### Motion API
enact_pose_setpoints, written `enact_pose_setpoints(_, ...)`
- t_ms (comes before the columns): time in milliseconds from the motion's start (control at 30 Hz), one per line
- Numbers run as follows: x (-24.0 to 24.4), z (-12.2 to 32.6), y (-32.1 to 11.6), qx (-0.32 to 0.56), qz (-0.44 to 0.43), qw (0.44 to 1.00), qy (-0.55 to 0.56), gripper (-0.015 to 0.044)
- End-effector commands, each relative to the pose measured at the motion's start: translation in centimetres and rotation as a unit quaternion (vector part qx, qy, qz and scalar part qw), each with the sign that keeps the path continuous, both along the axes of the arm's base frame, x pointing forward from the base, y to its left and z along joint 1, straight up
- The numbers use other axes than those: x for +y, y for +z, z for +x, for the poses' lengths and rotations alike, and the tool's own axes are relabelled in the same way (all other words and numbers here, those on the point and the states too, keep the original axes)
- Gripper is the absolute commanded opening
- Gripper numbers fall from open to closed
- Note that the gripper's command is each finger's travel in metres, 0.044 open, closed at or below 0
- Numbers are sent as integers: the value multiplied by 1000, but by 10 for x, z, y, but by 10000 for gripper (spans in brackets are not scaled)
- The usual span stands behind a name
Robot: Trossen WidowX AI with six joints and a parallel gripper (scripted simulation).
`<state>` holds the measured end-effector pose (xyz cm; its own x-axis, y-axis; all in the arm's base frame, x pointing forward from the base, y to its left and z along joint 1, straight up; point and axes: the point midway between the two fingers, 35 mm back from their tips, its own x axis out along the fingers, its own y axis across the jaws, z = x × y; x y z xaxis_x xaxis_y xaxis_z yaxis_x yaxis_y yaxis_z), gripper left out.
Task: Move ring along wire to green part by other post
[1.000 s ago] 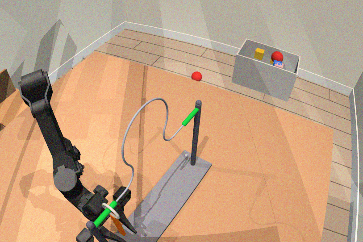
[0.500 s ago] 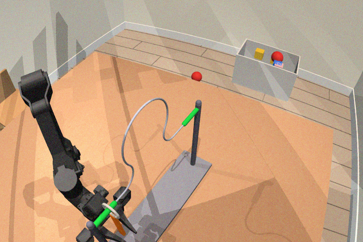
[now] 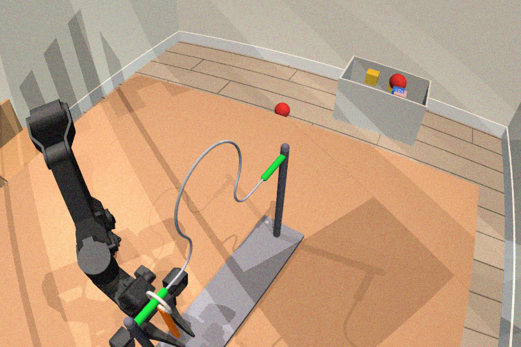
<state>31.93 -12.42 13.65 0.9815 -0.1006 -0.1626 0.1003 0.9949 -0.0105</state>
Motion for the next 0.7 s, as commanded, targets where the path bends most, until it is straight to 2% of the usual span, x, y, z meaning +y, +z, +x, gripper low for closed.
enact_pose_setpoints(0, 0, 0, 0, 0, 0, 1000, 0, 29)
enact_pose_setpoints(67, 0, 0, 0, 0, 0, 1000, 0, 15)
enact_pose_setpoints(267, 0, 0, 0, 0, 0, 1000, 0, -142)
enact_pose_setpoints(667, 0, 0, 8, 0, -1, 1000, -2, -150)
